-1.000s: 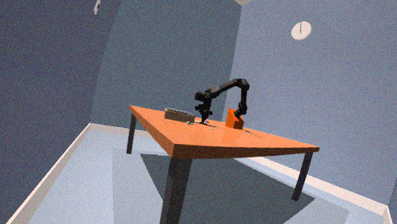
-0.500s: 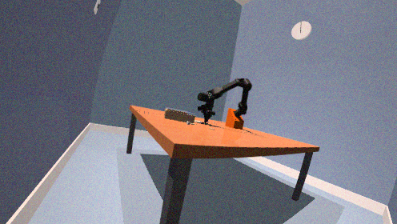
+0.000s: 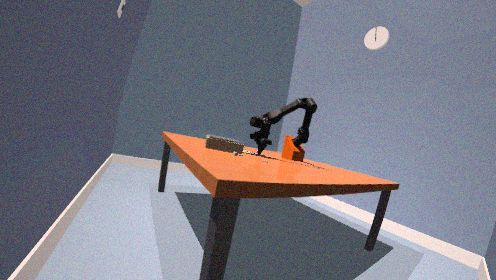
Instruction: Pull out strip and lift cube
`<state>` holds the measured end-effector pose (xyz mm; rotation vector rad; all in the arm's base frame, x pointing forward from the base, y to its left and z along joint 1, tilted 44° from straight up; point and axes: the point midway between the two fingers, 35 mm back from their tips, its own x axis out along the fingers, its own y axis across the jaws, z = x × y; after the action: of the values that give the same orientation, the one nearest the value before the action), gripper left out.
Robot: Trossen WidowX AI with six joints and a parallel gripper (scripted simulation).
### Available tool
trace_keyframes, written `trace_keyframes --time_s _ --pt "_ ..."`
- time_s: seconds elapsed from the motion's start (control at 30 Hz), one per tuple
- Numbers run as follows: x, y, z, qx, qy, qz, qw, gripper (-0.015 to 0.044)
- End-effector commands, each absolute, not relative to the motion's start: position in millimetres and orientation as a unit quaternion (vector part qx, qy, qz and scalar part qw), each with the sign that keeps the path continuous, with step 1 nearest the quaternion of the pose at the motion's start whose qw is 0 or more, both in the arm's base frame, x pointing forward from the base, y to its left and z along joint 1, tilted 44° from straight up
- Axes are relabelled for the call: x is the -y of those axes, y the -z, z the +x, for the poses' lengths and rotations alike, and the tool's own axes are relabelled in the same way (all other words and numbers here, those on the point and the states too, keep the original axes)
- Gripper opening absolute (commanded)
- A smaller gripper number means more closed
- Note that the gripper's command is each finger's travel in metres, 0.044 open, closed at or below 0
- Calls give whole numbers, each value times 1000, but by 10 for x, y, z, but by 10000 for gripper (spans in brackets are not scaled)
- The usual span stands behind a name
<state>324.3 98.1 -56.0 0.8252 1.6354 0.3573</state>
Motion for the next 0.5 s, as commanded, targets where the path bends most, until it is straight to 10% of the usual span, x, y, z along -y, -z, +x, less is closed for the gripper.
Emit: trace_keyframes --time_s 0.0,0.47 --pt "-1056 570 3075 -715 -155 355 582 0" --pt "-1086 530 2918 -715 -155 355 581 0"
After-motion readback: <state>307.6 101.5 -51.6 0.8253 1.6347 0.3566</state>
